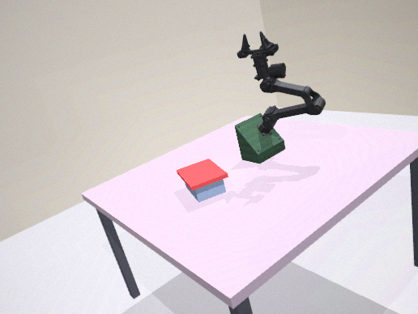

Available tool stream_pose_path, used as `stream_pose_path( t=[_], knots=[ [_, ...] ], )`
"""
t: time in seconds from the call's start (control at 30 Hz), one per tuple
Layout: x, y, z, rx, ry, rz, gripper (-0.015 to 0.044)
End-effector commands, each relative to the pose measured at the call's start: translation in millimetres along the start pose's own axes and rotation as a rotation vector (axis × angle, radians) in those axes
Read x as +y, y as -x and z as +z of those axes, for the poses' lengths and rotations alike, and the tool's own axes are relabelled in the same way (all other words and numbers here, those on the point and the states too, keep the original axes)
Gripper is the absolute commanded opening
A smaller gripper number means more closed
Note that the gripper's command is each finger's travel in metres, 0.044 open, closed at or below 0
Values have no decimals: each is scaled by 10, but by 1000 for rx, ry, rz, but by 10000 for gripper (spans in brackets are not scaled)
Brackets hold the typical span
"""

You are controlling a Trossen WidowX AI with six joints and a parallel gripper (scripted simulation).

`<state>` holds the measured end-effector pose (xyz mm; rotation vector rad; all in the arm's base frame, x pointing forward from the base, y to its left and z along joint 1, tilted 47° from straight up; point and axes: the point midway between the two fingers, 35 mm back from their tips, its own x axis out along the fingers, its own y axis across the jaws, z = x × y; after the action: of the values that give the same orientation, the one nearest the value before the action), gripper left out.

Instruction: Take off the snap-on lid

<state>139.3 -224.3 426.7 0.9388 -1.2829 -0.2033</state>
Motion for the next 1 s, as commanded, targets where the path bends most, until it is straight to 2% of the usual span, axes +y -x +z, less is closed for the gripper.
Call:
stream_pose_path(
  t=[0.0, 0.17, 0.2, 0.3, 0.4, 0.63, 0.7, 0.97],
  knots=[
    [-16, 0, -19, 8, -5, -7, 374],
    [-419, 78, -549, 212, -131, -191, 242],
    [-507, 116, -671, 256, -163, -237, 235],
    [-752, 275, -1034, 381, -258, -378, 235],
    [-878, 381, -1214, 438, -311, -461, 235],
    [-1297, 1132, -2013, 690, -540, -886, 235],
    [-1320, 1224, -2080, 712, -560, -931, 235],
    [-1352, 2432, -2634, 930, -728, -1493, 235]
  ],
)
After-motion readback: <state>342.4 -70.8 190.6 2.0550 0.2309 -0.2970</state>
